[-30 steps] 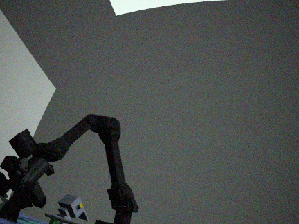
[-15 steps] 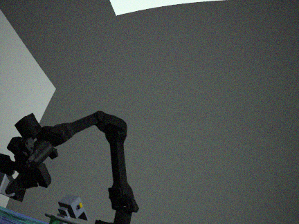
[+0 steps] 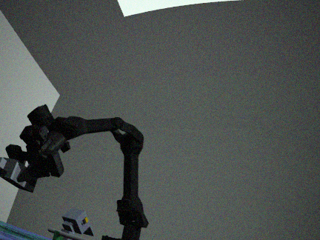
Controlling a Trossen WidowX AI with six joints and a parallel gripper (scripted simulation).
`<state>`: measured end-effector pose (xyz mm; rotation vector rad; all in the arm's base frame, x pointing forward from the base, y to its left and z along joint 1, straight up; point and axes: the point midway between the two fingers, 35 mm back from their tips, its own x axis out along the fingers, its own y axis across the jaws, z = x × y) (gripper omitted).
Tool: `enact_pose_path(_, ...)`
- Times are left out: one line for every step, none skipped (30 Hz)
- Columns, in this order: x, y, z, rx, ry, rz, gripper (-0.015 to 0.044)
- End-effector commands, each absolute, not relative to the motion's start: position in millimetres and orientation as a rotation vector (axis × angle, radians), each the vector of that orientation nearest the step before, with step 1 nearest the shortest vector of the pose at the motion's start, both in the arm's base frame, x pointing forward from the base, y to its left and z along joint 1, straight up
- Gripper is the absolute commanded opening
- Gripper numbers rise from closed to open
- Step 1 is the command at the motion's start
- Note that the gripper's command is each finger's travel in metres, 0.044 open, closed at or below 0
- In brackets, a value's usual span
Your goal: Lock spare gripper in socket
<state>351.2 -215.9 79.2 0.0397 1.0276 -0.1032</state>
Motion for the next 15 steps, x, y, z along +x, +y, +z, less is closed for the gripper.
enact_pose_path(351.0, -215.7, 77.5, 0.041, 1.030, -0.102, 0.0000)
enact_pose_path(351.0, -215.7, 77.5, 0.041, 1.030, -0.102, 0.0000)
enact_pose_path(351.0, -215.7, 77.5, 0.041, 1.030, -0.102, 0.0000)
enact_pose_path(351.0, -215.7, 77.5, 0.041, 1.030, -0.102, 0.0000)
enact_pose_path(351.0, -215.7, 77.5, 0.041, 1.030, -0.102, 0.0000)
enact_pose_path(350.7, -215.5, 77.4, 0.043, 1.030, -0.102, 0.0000)
enact_pose_path(350.1, -215.1, 77.0, 0.048, 1.032, -0.101, 0.0000)
enact_pose_path(349.0, -214.4, 76.4, 0.056, 1.035, -0.099, 0.0000)
enact_pose_path(347.5, -213.4, 75.5, 0.068, 1.038, -0.097, 0.0000)
enact_pose_path(345.5, -212.1, 74.4, 0.082, 1.043, -0.095, 0.0000)
enact_pose_path(343.3, -210.7, 73.2, 0.099, 1.049, -0.092, 0.0000)
enact_pose_path(341.1, -209.2, 72.0, 0.116, 1.054, -0.089, 0.0000)
enact_pose_path(338.9, -207.7, 70.8, 0.134, 1.059, -0.086, 0.0000)
enact_pose_path(336.6, -206.1, 69.7, 0.151, 1.065, -0.083, 0.0000)
enact_pose_path(334.4, -204.6, 68.6, 0.168, 1.070, -0.080, 0.0000)
